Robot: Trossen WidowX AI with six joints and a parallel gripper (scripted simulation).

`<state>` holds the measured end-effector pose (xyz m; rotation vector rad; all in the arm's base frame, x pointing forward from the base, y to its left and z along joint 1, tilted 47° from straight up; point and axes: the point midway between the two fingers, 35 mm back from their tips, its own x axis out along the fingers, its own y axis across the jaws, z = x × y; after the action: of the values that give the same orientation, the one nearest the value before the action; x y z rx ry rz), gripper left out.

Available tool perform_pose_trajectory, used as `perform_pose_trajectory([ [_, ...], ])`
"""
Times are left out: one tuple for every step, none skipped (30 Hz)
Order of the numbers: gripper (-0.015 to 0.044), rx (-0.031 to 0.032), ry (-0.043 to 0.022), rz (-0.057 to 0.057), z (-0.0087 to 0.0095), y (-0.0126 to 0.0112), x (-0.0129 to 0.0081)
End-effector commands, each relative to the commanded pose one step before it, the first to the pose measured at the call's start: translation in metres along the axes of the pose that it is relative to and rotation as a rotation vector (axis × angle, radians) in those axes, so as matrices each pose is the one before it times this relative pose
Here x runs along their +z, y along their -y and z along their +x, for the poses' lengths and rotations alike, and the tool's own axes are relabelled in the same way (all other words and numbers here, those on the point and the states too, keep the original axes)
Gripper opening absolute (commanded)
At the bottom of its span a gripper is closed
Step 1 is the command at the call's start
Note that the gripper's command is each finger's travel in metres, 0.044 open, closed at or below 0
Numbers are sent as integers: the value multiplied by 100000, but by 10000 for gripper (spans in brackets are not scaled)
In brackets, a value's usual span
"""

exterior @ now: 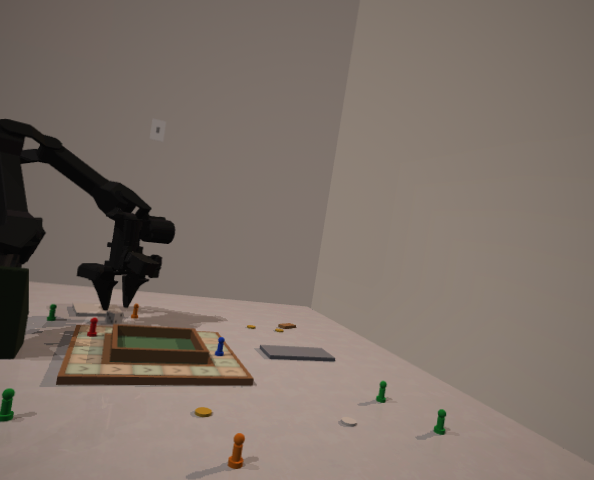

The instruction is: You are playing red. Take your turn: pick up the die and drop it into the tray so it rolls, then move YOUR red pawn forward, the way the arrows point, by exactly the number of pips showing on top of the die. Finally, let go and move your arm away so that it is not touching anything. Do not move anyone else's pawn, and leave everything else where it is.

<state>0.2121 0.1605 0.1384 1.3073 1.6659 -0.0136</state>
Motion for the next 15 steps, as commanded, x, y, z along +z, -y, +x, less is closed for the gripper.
perform_pose_trajectory([
  [275, -421, 149, 1059, 866, 127, 134],
  [275, 11, -11, 1, 160, 1, -3],
  [275, 14, -12, 2, 160, 2, -4],
  [275, 16, -14, 3, 159, 3, -5],
  [275, 18, -16, 3, 159, 3, -7],
  [275, 20, -18, 4, 159, 4, -8],
  [275, 22, -20, 5, 159, 5, -9],
  [275, 24, -22, 6, 158, 5, -10],
  [275, 21, -19, 5, 127, 5, -9],
  [275, 13, -12, 3, 76, 3, -6],
  [275, 4, -4, 1, 25, 1, -2],
  [249, 0, 0, 0, 0, 0, 0],
  [222, 0, 0, 0, 0, 0, 0],
  [196, 0, 0, 0, 0, 0, 0],
  [170, 0, 0, 0, 0, 0, 0],
])
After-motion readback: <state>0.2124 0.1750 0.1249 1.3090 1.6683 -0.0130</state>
